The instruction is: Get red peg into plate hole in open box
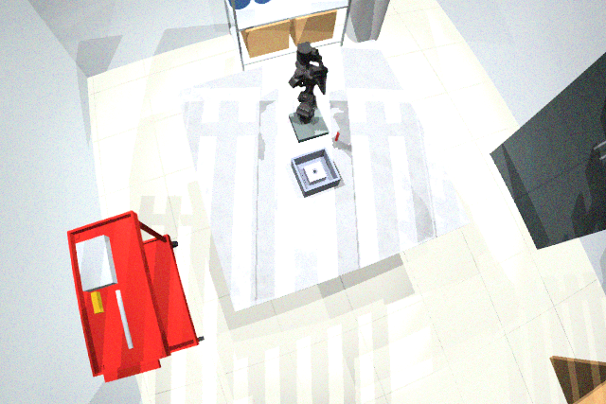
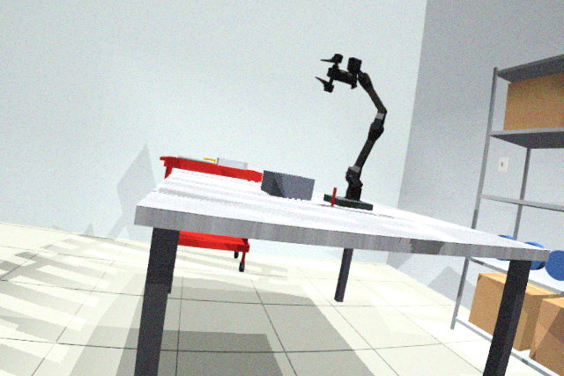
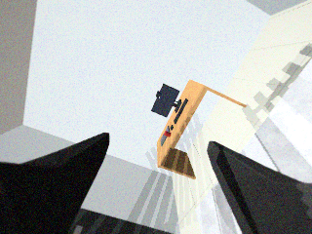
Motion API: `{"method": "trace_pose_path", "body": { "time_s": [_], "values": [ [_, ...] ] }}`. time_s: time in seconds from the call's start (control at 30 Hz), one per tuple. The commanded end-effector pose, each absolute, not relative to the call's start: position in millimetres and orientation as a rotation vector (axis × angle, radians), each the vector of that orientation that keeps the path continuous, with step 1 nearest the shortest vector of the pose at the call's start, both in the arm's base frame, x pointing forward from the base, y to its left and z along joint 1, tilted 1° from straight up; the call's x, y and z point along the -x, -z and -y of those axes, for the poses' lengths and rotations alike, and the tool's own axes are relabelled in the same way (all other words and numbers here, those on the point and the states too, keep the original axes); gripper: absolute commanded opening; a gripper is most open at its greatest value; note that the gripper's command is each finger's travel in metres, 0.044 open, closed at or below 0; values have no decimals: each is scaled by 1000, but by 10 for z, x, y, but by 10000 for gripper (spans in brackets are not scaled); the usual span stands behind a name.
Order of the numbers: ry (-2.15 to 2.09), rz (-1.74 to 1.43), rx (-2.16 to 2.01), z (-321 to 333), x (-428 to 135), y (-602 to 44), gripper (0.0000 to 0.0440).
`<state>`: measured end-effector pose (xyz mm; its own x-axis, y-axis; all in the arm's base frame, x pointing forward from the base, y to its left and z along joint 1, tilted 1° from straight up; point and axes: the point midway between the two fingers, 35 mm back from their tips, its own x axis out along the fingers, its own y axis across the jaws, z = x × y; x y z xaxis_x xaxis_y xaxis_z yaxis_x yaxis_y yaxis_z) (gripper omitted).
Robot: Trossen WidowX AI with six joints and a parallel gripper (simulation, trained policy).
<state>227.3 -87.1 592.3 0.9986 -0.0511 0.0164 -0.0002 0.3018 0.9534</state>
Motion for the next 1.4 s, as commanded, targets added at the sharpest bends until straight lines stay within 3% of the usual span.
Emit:
{"method": "trace_pose_path", "body": {
  "time_s": [0.0,0.07,0.73,1.37],
  "values": [
    [51,39,-1263,910,-2303,-5873,421],
    [86,9,-1276,977,-2373,-5739,440],
    [484,-586,-1444,863,-3042,-3812,440],
    [760,-1199,-1112,-130,-2689,-2397,440]
  ]
}}
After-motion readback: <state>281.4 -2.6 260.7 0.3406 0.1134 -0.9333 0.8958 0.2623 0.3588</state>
